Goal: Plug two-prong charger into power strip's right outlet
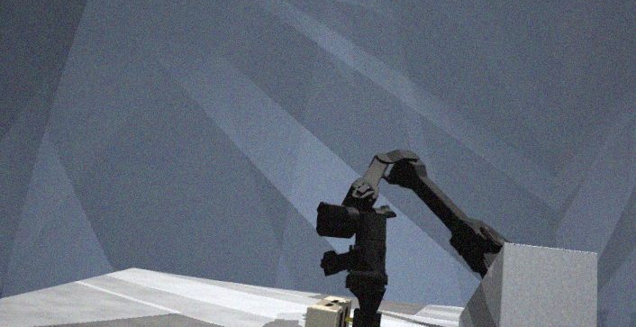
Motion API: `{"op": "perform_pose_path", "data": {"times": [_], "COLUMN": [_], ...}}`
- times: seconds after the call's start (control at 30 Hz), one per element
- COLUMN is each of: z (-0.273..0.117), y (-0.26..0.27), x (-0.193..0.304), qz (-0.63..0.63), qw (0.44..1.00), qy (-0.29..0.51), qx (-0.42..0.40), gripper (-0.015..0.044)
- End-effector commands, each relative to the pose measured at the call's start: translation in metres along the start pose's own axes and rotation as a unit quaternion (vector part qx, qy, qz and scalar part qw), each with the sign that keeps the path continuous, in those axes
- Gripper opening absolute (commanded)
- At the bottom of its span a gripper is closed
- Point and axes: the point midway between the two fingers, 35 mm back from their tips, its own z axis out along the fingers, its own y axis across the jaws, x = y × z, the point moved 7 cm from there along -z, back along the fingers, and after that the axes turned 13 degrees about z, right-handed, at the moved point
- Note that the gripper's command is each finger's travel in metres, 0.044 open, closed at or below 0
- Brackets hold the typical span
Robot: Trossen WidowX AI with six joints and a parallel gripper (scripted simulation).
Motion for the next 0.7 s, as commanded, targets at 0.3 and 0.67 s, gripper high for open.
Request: {"op": "perform_pose_path", "data": {"times": [0.3,0.67], "z": [-0.0005,-0.0009], "y": [0.0007,0.0015], "x": [-0.0046,-0.0082], "qz": [-0.002,-0.002], "qw": [1.000,1.000], "qy": [-0.002,-0.002], "qx": [0.002,0.002], "gripper": [0.0000,0.0000]}}
